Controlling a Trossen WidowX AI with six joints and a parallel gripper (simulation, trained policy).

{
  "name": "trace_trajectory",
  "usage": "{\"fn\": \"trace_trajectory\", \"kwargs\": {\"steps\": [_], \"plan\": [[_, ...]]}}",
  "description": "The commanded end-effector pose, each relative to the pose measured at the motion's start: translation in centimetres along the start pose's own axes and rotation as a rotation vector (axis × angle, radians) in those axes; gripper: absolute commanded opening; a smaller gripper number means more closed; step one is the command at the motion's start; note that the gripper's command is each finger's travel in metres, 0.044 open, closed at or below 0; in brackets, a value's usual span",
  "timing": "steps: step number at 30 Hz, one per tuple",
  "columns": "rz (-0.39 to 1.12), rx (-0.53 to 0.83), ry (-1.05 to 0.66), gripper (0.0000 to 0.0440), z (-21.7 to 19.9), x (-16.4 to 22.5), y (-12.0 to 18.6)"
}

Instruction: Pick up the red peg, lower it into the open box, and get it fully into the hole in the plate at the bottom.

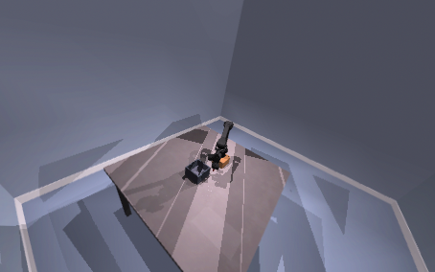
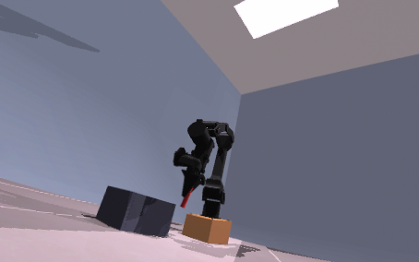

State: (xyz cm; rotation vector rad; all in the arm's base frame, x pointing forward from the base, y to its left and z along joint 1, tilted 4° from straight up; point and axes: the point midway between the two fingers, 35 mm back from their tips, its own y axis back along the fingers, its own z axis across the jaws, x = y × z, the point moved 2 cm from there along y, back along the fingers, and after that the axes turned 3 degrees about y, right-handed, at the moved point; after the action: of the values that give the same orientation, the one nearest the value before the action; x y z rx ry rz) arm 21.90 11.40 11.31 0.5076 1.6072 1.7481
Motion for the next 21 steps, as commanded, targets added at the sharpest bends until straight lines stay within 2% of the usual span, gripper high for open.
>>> {"fn": "trace_trajectory", "kwargs": {"steps": [1,21], "plan": [[-0.023,-0.008,-0.008,0.0,0.4,-1.3,0.7],[-0.075,0.001,-0.145,0.0,0.1,-9.3,0.6]]}}
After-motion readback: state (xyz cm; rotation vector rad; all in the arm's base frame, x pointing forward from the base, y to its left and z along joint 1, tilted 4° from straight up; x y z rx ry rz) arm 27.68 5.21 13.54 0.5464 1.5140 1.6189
